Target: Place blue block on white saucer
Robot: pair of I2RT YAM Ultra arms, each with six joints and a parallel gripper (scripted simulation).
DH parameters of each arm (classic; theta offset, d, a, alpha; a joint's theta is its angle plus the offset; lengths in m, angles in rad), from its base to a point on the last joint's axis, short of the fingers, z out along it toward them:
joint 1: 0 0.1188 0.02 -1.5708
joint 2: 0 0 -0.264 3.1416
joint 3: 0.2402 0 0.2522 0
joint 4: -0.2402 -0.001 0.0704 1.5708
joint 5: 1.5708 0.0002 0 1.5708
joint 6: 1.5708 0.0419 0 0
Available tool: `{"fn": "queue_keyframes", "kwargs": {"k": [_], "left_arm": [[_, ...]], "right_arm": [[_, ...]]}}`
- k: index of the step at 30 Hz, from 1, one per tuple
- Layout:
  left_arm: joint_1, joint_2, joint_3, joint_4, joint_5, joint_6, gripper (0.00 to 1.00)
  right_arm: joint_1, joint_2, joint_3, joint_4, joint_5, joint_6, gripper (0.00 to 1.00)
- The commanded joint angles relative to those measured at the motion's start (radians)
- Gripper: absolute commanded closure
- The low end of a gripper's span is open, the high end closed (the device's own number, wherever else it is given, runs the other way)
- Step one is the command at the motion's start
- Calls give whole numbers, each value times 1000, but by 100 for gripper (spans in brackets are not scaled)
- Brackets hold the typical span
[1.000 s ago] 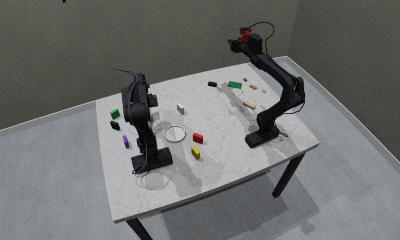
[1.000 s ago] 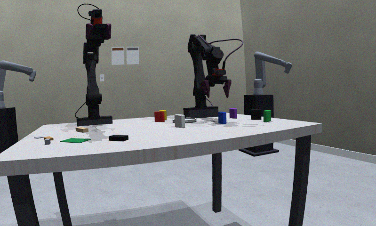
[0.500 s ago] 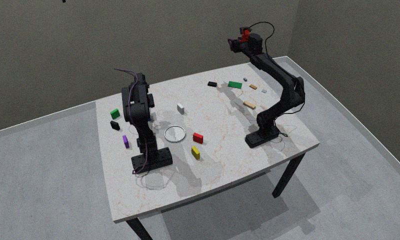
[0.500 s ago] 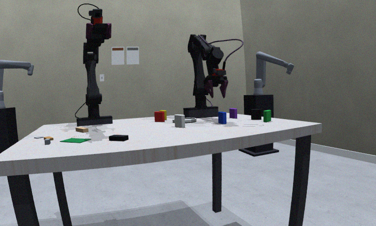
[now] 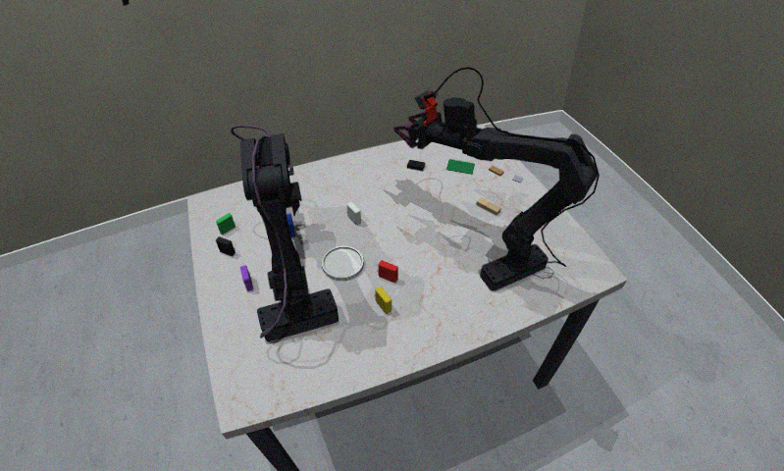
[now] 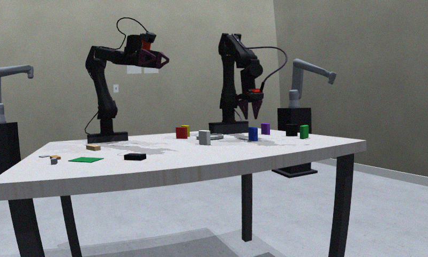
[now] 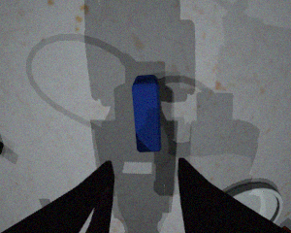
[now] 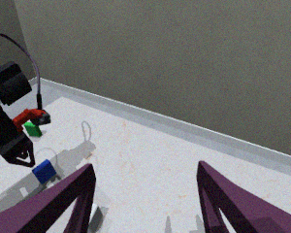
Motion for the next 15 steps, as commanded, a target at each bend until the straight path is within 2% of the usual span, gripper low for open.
{"fn": "queue_keyframes", "kwargs": {"k": [1, 6, 10, 15], "left_arm": [[-10, 73, 94, -84, -9, -12, 58], [-11, 176, 183, -131, -10, -14, 58], [-12, 208, 211, -139, -9, -13, 58], [-12, 202, 215, -128, -9, -13, 58]], "right_arm": [[118, 23, -49, 55, 7, -20, 32], [300, 62, -121, 96, 18, -28, 32], [393, 87, -155, 119, 27, -29, 32], [433, 100, -169, 128, 31, -26, 32]]}}
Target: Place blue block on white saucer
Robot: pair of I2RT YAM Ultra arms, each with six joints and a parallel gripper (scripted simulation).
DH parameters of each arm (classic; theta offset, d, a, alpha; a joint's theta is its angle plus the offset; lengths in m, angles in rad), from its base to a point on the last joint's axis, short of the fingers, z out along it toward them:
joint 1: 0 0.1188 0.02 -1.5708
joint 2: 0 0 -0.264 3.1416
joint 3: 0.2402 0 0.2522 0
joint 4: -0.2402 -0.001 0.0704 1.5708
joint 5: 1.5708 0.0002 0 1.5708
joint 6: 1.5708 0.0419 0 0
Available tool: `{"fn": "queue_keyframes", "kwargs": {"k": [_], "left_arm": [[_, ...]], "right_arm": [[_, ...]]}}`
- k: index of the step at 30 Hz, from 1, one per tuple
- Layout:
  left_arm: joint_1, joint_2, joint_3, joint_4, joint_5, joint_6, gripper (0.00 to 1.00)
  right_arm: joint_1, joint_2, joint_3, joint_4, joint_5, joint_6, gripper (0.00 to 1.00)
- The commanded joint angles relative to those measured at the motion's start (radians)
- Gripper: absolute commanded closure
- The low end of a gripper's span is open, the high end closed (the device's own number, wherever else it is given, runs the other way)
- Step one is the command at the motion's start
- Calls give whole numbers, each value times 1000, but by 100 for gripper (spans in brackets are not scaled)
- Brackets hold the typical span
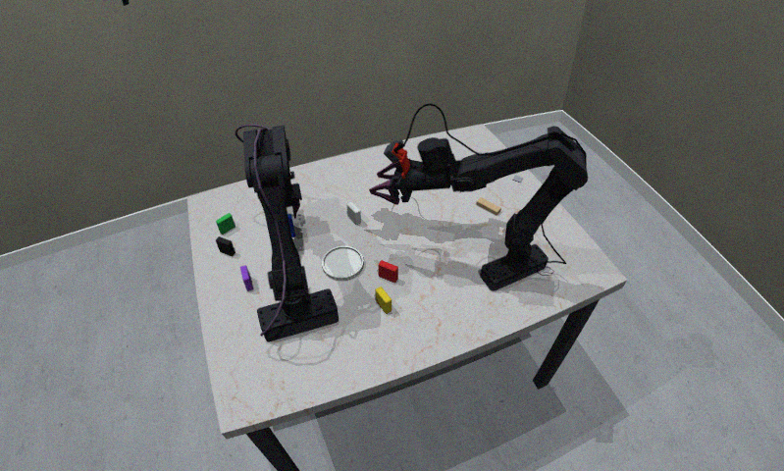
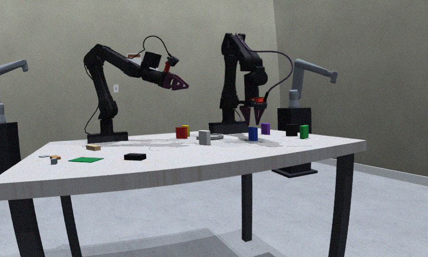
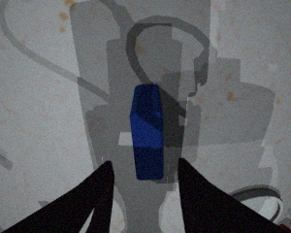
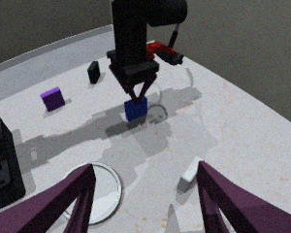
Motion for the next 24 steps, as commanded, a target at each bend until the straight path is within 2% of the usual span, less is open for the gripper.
{"fn": "queue_keyframes", "kwargs": {"k": [1, 24], "left_arm": [[-12, -11, 40, -15, -6, -9, 58], [-14, 42, -24, 83, -6, -11, 58]], "right_arm": [[32, 9, -11, 36, 14, -7, 32], [35, 3, -3, 25, 7, -3, 32]]}}
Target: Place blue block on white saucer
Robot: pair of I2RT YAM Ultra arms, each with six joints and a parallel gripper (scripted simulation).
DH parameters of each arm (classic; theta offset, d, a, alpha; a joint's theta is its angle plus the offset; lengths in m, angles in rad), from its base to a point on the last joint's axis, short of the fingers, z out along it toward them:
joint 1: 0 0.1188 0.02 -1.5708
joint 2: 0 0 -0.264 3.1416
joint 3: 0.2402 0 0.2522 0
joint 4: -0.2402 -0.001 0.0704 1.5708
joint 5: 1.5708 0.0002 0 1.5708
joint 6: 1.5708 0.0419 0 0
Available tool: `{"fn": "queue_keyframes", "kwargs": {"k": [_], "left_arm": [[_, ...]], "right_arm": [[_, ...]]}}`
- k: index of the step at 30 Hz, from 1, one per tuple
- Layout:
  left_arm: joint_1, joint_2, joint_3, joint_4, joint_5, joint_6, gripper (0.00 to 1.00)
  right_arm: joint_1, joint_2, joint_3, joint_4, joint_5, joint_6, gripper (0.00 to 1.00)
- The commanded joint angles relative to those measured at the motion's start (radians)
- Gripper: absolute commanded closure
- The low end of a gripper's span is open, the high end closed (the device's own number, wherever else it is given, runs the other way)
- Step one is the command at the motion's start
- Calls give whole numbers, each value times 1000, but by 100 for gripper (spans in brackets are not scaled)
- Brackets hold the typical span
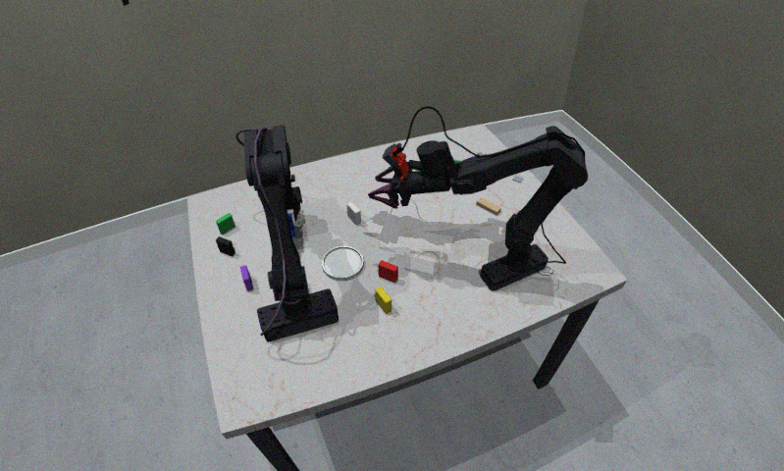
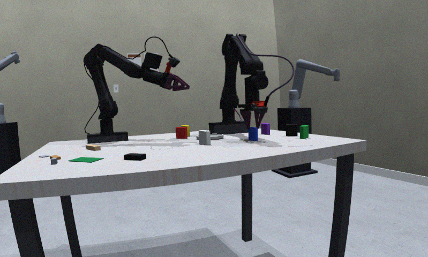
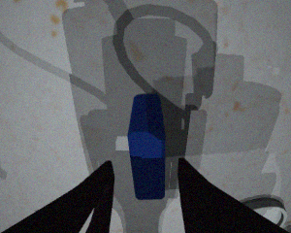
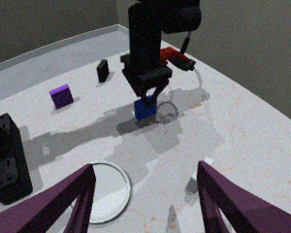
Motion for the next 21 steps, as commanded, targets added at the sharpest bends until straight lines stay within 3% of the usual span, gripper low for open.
{"fn": "queue_keyframes", "kwargs": {"k": [1, 7, 21], "left_arm": [[-14, 7, -15, 44, -6, -9, 58], [-14, 18, -27, 67, -6, -9, 59], [-14, 47, -60, 135, -6, -8, 77]], "right_arm": [[-2, -1, 5, 11, 3, -3, 32], [-2, -1, 5, 11, 3, -3, 32], [-2, -1, 5, 11, 3, -3, 32]]}}
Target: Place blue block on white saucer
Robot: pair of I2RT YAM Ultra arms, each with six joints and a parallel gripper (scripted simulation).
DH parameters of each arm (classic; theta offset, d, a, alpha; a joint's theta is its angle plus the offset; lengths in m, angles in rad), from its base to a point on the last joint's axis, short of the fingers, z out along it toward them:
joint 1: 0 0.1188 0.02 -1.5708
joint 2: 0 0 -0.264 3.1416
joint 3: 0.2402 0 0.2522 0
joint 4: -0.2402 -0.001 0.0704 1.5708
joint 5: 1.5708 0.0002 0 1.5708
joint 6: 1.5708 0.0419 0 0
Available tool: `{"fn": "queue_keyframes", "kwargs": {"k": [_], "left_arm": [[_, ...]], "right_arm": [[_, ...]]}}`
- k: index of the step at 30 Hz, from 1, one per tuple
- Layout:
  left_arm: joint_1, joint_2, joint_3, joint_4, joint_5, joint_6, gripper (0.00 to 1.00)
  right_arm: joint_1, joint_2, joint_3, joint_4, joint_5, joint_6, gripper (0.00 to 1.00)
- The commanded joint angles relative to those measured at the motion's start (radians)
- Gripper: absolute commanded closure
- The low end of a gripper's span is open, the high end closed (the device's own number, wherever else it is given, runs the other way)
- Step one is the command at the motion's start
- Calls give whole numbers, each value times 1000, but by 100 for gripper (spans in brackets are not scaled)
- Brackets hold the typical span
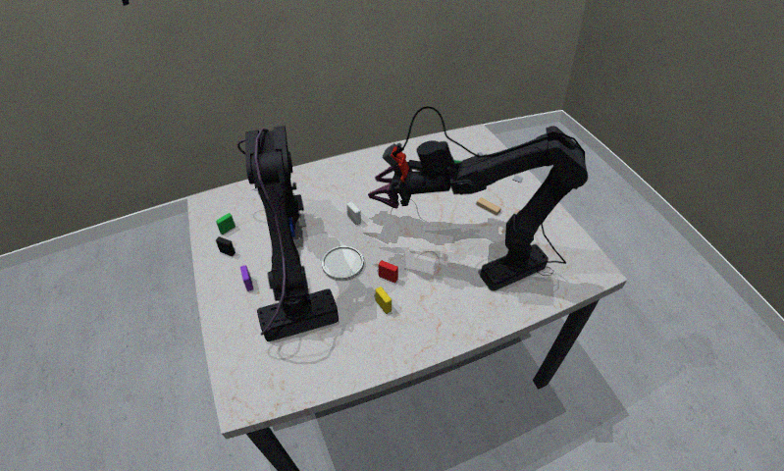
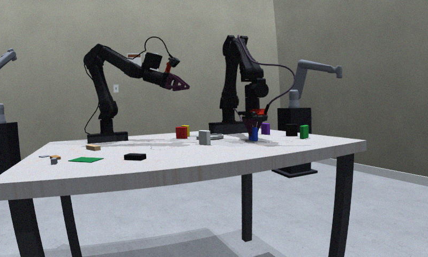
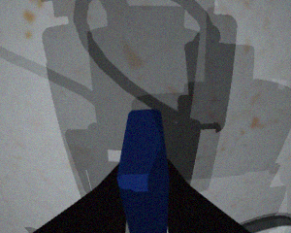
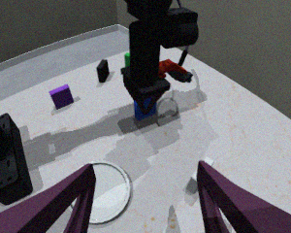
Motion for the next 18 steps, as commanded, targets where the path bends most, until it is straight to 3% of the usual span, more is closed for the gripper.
{"fn": "queue_keyframes", "kwargs": {"k": [1, 7, 8, 9, 10, 11, 12, 18], "left_arm": [[-13, -15, -6, 35, -7, -7, 79], [-13, -22, -8, 36, -7, -5, 84], [-7, -25, 4, 19, -7, -1, 96], [-6, -30, 12, 12, -7, -1, 100], [-6, -38, 23, -15, -7, -1, 100], [-6, -48, 31, -32, -7, -1, 89], [-6, -56, 37, -45, -7, -1, 87], [-13, -100, 69, -131, -7, -24, 87]], "right_arm": [[-2, -1, 5, 11, 3, -3, 32], [-2, -1, 5, 11, 3, -3, 32], [-2, -1, 5, 11, 3, -3, 32], [-2, -1, 5, 11, 3, -3, 32], [-2, -1, 5, 11, 3, -3, 32], [-2, -1, 5, 11, 3, -3, 32], [-2, -1, 5, 11, 3, -3, 32], [-2, -1, 5, 6, 9, -3, 32]]}}
